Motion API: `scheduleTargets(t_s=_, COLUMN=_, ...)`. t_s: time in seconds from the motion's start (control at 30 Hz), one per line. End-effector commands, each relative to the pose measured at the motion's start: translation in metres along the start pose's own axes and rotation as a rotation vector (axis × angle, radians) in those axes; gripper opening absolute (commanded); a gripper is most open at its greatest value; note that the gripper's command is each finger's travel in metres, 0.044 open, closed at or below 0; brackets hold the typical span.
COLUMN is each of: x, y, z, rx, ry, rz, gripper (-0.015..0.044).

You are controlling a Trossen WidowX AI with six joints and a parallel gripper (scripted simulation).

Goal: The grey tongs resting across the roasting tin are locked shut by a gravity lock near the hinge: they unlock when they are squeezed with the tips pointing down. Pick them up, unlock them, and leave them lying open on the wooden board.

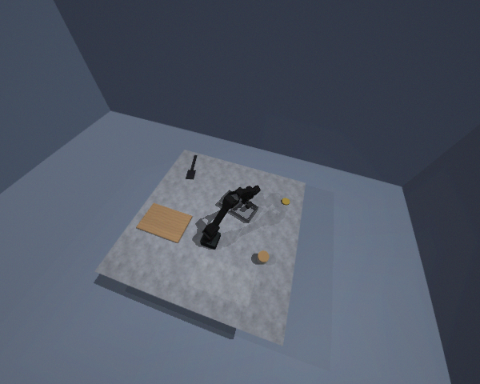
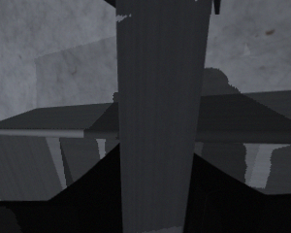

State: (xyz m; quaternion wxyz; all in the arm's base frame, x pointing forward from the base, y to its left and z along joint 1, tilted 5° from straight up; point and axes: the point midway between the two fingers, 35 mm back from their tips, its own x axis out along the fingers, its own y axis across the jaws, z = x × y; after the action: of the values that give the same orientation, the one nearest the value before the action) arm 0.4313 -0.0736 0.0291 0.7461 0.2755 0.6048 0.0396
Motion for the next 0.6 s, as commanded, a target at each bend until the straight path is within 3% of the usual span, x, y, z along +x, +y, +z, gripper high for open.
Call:
scheduleTargets(t_s=0.0, x=0.000, y=0.000, z=0.000, rx=0.000, ry=-0.001, rz=0.001, gripper=-0.0102)
scheduleTargets(t_s=0.07, x=-0.007, y=0.005, z=0.001, rx=0.000, ry=0.000, rz=0.001, gripper=-0.0150)
scheduleTargets(t_s=0.27, x=-0.064, y=0.037, z=0.001, rx=0.006, ry=0.005, rz=-0.002, gripper=-0.0150)
scheduleTargets(t_s=0.57, x=-0.066, y=0.039, z=0.001, rx=0.007, ry=0.006, rz=-0.002, gripper=-0.0150)
